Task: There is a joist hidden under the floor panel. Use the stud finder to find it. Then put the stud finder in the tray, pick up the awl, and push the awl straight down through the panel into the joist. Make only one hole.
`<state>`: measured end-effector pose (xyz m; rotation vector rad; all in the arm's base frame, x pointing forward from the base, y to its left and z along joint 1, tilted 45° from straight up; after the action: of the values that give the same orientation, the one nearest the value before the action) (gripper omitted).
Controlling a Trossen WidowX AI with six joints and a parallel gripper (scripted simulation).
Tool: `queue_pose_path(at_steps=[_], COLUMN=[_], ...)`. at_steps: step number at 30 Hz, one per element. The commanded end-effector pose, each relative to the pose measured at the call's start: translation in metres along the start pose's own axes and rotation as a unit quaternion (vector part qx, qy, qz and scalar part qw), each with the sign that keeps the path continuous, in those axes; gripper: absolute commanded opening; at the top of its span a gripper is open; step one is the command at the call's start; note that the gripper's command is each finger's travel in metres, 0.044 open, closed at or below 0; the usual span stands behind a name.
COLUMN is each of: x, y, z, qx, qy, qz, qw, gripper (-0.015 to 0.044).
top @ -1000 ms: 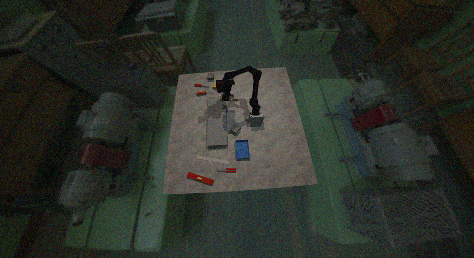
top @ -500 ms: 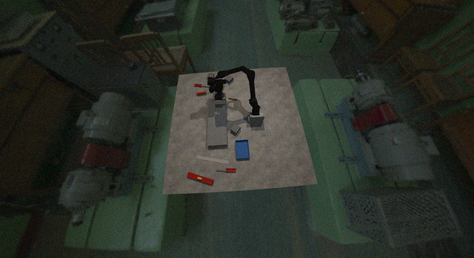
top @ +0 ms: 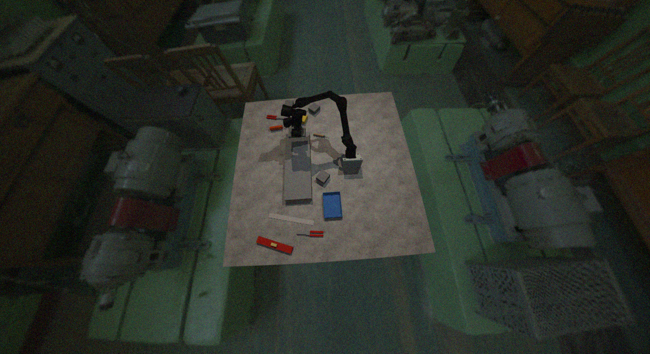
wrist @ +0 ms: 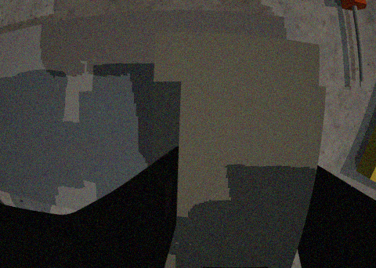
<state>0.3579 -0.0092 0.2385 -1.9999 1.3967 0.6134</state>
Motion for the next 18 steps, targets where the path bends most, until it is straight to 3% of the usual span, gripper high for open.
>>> queue_pose_path(at_steps=[1,18], x=[0.004,0.028], y=[0.001,0.006], z=[0.002,0.001], qx=[-0.004,-0.004], qy=[-0.004,-0.003], qz=[-0.002,-0.002], qw=[1.0,1.0], gripper=[0.0,0.0])
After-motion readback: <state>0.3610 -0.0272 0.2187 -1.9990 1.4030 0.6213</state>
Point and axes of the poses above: the point midway between the two fingers, 35 mm back from their tips, its own x axis out along the fingers, its own z axis across the jaws, y = z × x, the point moved 4 cm from there along -x, back along the fingers, and after that the axes turned 1 degree about x, right-handed, at the moved point
